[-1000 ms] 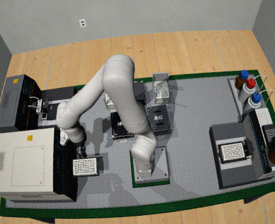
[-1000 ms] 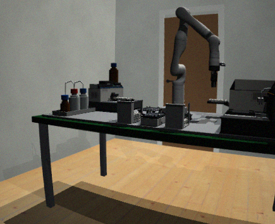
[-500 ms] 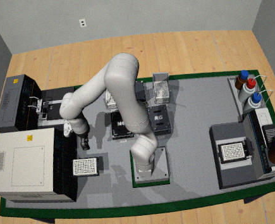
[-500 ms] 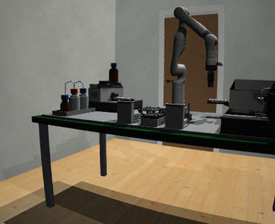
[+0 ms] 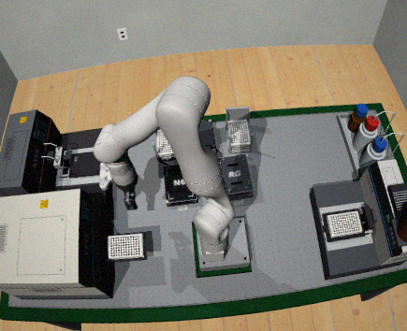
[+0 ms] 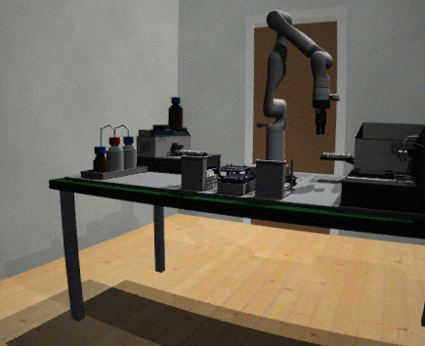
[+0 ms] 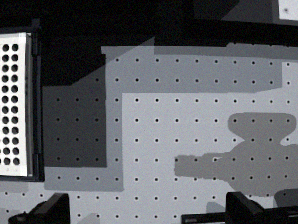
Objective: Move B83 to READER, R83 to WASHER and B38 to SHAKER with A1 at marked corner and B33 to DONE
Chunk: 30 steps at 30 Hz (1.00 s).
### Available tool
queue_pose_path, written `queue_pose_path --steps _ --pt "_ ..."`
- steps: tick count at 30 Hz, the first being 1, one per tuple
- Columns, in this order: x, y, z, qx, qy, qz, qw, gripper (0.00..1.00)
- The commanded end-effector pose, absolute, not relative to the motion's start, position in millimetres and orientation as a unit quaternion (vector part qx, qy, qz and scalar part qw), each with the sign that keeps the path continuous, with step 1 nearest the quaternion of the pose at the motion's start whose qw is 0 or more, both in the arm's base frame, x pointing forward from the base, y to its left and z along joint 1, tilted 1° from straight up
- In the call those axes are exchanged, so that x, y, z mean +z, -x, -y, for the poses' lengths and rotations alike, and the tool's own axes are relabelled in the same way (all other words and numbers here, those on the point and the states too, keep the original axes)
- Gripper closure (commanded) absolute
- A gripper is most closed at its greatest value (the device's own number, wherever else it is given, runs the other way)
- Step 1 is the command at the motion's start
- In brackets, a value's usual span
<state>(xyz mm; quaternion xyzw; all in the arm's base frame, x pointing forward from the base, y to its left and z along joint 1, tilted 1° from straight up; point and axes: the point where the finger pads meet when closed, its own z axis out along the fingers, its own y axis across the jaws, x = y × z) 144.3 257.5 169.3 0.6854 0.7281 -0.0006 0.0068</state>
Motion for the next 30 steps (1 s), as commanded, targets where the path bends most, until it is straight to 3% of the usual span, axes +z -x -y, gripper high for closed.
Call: queue_pose_path --steps 1,30 --pt "169.7 -158.0 -253.4 0.0 -0.685 -0.728 0.006 0.0" --pt "170.5 -193.8 -185.8 0.0 -0.686 -0.727 0.006 0.0"
